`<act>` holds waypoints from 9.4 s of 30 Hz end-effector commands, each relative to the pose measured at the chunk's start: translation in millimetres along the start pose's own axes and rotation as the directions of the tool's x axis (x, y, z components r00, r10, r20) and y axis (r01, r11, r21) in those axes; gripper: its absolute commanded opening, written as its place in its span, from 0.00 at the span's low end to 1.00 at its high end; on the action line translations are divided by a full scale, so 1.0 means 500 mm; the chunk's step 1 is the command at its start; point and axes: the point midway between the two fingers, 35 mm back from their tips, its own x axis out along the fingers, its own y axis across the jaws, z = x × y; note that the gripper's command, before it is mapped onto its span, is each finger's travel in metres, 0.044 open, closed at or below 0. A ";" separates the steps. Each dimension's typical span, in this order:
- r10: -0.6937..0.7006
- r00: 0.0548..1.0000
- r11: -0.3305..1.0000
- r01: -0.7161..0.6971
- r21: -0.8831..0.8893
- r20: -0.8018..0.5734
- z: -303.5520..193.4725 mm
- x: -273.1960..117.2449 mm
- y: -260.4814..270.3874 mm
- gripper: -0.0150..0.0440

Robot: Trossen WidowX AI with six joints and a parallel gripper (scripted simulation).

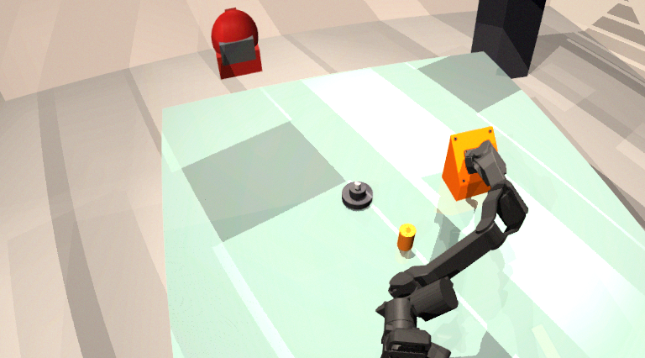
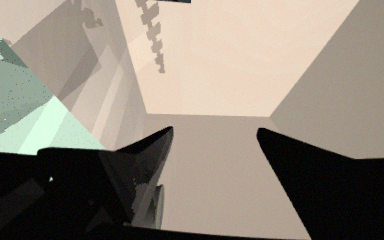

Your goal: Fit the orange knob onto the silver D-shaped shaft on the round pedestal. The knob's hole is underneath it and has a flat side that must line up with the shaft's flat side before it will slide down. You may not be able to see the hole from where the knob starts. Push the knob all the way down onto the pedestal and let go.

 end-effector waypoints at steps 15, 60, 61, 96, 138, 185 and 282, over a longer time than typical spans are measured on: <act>0.619 0.619 0.603 0.020 0.797 -0.483 -0.281 -0.275 0.100 1.00; 0.983 -0.168 0.160 0.548 -0.821 0.080 0.053 -0.927 0.075 1.00; 0.983 -0.168 0.160 0.548 -0.821 0.080 0.053 -0.927 0.075 1.00; 0.983 -0.169 0.160 0.549 -0.821 0.079 0.056 -0.947 0.193 1.00; 0.981 -0.180 0.161 0.548 -0.821 0.072 0.037 -0.941 0.153 0.25; 0.921 0.136 -0.377 0.543 -0.751 -0.364 0.025 -0.931 -0.141 0.25; 0.941 0.099 -0.324 0.545 -0.774 -0.324 -0.002 -0.947 -0.112 0.25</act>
